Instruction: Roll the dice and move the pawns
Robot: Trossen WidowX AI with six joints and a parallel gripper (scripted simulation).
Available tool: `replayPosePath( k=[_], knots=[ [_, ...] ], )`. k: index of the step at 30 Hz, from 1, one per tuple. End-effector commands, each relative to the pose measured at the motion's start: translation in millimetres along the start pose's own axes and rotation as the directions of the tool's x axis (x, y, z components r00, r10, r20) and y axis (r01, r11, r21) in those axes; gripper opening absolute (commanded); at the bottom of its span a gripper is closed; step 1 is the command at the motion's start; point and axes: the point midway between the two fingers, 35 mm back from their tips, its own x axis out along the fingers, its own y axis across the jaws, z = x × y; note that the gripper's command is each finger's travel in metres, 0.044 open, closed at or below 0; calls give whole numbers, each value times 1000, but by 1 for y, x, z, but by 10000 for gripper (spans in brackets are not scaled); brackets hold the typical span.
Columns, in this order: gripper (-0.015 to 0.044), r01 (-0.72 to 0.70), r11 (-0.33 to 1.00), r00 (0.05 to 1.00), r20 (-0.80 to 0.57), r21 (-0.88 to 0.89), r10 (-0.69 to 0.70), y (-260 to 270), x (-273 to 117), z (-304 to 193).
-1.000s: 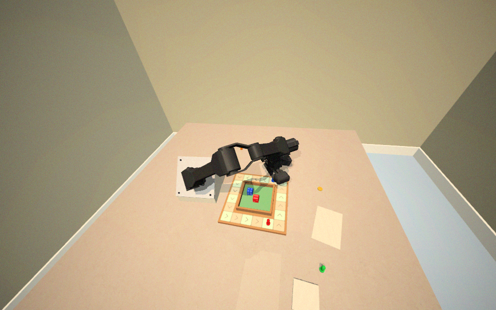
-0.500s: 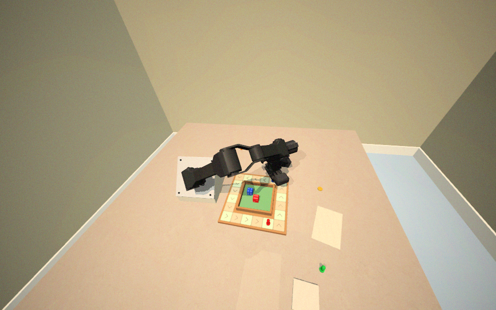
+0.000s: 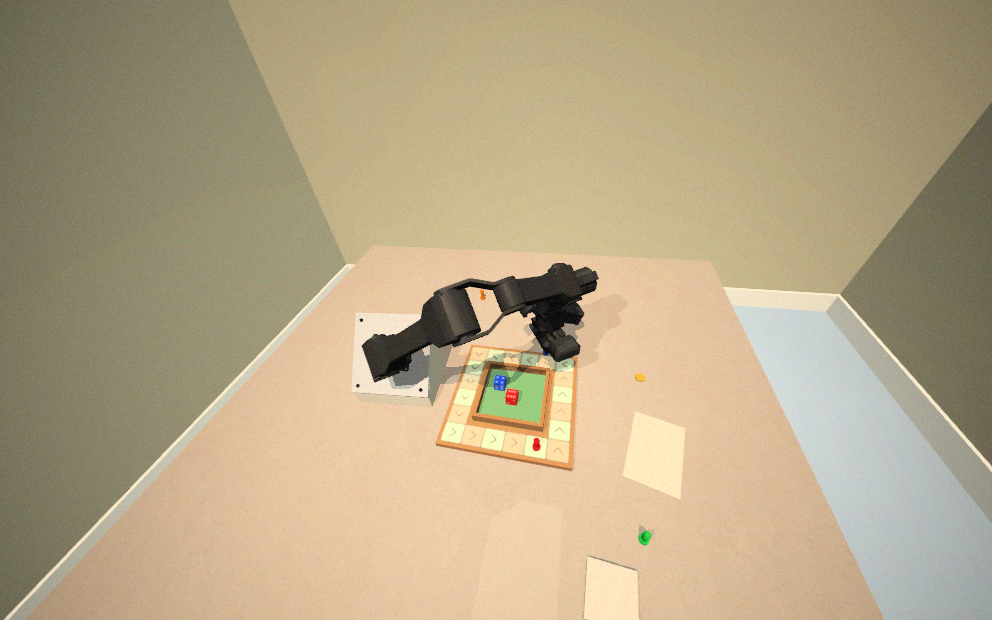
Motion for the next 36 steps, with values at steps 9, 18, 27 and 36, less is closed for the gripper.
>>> replayPosePath(
  k=[9,18,27,36],
  knots=[
    [0,4,1000,1000,12,10,-4,3,-82,0],
    [0,9,1000,1000,10,9,-9,11,-95,-8],
    [0,6,1000,1000,11,8,-6,35,-83,-29],
    [0,4,1000,1000,11,6,-4,57,-70,-53]
  ],
)
